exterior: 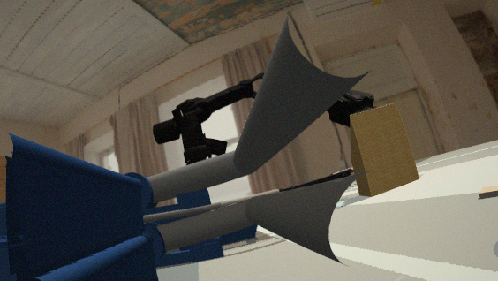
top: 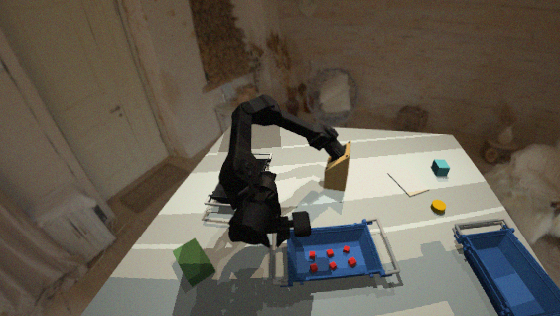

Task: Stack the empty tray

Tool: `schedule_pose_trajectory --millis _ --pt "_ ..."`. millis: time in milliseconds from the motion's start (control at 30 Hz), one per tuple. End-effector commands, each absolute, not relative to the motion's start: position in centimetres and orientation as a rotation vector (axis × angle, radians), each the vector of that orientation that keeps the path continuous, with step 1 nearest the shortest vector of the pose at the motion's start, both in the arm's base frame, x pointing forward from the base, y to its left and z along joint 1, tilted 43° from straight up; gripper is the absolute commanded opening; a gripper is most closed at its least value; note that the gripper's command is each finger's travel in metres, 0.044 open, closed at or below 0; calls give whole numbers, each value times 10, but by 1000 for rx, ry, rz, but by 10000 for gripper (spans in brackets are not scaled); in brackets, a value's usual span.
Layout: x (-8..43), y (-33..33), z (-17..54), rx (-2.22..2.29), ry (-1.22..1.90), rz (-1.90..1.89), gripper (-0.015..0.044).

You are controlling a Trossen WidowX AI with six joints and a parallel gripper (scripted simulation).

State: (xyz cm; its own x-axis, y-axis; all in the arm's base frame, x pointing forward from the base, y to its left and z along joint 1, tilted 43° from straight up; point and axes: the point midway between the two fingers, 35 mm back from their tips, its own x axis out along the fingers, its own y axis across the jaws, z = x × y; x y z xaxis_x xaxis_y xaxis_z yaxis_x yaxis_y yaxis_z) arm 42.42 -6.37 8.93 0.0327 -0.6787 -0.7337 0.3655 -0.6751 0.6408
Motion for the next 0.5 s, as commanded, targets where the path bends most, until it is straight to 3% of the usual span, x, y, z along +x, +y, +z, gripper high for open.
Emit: schedule_pose_trajectory --millis 0,467 --pt "425 -63 91 1574 -360 -1736 87" --pt "427 -102 50 1573 -363 -1735 87"
